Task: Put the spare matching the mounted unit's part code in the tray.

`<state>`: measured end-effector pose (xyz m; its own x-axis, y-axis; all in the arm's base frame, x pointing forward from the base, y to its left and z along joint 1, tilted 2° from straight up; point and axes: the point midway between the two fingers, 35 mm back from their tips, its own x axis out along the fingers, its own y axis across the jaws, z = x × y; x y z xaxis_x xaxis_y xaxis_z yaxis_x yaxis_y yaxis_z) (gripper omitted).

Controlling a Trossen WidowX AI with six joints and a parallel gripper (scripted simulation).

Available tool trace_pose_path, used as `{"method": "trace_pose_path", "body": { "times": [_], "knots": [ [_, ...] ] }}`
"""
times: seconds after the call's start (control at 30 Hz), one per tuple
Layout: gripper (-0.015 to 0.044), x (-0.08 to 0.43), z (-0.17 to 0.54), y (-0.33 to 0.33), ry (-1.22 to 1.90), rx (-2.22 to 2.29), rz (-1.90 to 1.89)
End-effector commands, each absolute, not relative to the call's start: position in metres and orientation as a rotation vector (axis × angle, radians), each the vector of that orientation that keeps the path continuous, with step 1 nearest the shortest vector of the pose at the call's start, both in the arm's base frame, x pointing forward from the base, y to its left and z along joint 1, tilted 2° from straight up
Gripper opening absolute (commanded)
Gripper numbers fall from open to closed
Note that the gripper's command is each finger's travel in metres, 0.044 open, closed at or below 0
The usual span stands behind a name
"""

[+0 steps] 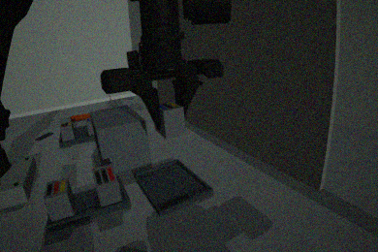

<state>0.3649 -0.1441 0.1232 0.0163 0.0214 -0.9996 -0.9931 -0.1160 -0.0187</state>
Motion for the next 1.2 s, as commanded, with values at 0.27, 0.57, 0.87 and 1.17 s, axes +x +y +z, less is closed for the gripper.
{"method": "trace_pose_path", "body": {
  "times": [0.27,0.57,0.87,1.17],
  "knots": [
    [0.0,0.366,0.114,-0.144,1.124,-1.289,1.29],
    [0.0,0.366,0.108,-0.144,1.124,-1.289,1.29],
    [0.0,0.366,0.101,-0.144,1.124,-1.289,1.29],
    [0.0,0.366,0.095,-0.144,1.124,-1.289,1.29]
  ]
}}
